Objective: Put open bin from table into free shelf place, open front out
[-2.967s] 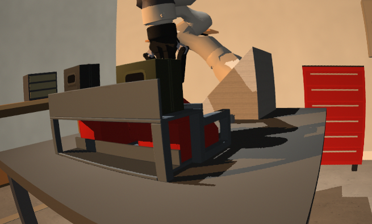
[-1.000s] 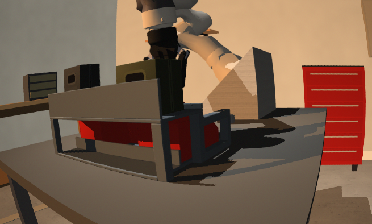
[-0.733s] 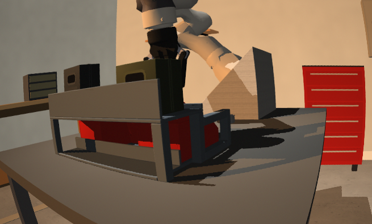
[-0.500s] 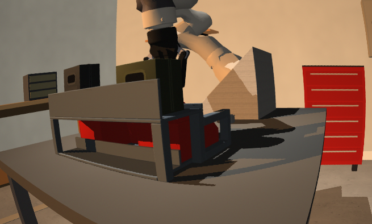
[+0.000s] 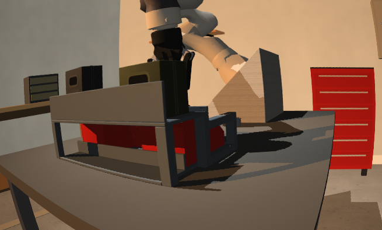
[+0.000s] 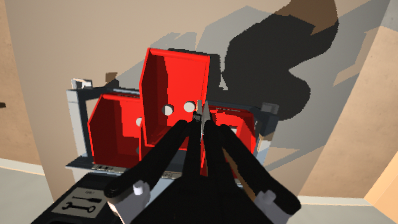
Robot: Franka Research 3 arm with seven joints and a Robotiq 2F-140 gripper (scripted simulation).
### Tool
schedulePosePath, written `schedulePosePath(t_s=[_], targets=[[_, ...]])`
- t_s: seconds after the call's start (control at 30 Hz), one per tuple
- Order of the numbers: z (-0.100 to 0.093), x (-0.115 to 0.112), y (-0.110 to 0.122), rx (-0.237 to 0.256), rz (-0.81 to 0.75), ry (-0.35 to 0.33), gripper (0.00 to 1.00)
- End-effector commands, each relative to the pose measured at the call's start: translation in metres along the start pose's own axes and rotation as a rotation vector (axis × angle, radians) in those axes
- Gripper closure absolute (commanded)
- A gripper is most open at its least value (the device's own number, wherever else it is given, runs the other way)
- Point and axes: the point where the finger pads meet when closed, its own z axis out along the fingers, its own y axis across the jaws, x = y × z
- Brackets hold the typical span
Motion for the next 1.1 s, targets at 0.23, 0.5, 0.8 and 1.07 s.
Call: schedulePosePath(t_s=[0.23, 0.5, 0.8, 1.07], targets=[[-0.0009, -0.002, 0.0, -0.001, -0.004, -0.005, 1.0], [-0.0009, -0.0033, 0.0, -0.001, -0.004, -0.008, 1.0], [-0.0008, -0.0073, -0.0002, -0.001, -0.004, -0.017, 1.0], [-0.0008, -0.0108, -0.0003, -0.001, -0.004, -0.025, 1.0]])
